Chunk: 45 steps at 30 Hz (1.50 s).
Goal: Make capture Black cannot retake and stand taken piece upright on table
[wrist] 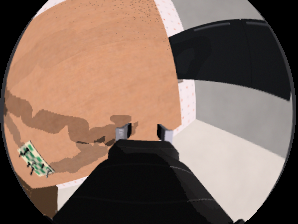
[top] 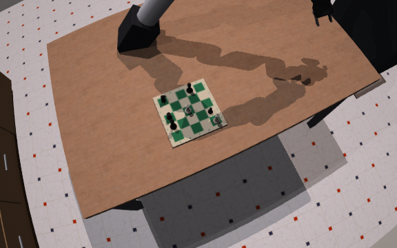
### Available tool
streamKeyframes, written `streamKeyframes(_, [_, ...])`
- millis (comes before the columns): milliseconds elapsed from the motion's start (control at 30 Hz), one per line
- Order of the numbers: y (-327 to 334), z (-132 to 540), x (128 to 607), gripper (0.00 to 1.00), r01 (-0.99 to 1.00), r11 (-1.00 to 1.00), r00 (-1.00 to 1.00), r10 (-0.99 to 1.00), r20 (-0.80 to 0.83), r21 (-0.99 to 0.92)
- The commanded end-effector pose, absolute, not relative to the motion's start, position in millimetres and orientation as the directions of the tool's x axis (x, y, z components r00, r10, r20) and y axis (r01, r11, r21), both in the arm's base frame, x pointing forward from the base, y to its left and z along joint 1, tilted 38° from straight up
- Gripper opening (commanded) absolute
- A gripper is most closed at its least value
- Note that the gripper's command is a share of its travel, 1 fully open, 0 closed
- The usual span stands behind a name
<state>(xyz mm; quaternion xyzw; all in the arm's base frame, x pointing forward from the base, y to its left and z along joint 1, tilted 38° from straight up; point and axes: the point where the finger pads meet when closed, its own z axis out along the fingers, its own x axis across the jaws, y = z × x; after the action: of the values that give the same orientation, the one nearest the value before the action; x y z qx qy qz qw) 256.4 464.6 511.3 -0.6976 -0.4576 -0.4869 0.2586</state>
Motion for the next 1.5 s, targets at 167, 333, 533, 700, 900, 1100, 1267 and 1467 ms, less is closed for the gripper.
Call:
streamKeyframes(167, [464.4,512.4,256.5,1.0,0.89,-0.448,0.106,0.385,0.917,0.085])
streamKeyframes(333, [464.4,512.4,256.5,1.0,0.89,-0.448,0.106,0.385,0.917,0.085])
streamKeyframes(533, [464.4,512.4,256.5,1.0,0.89,-0.448,0.106,0.385,0.917,0.085])
streamKeyframes(700, [464.2,513.2,256.6,1.0,0.89,-0.448,0.105,0.384,0.917,0.085])
streamKeyframes(900, [461.9,520.3,257.4,1.0,0.889,-0.45,0.1,0.378,0.921,0.088])
streamKeyframes(1100, [458.2,531.4,258.6,1.0,0.887,-0.453,0.092,0.367,0.926,0.091])
streamKeyframes(1267, [449.5,554.7,260.7,1.0,0.883,-0.459,0.076,0.345,0.936,0.097])
streamKeyframes(1467, [429.8,597.9,263.9,1.0,0.876,-0.471,0.047,0.3,0.953,0.105])
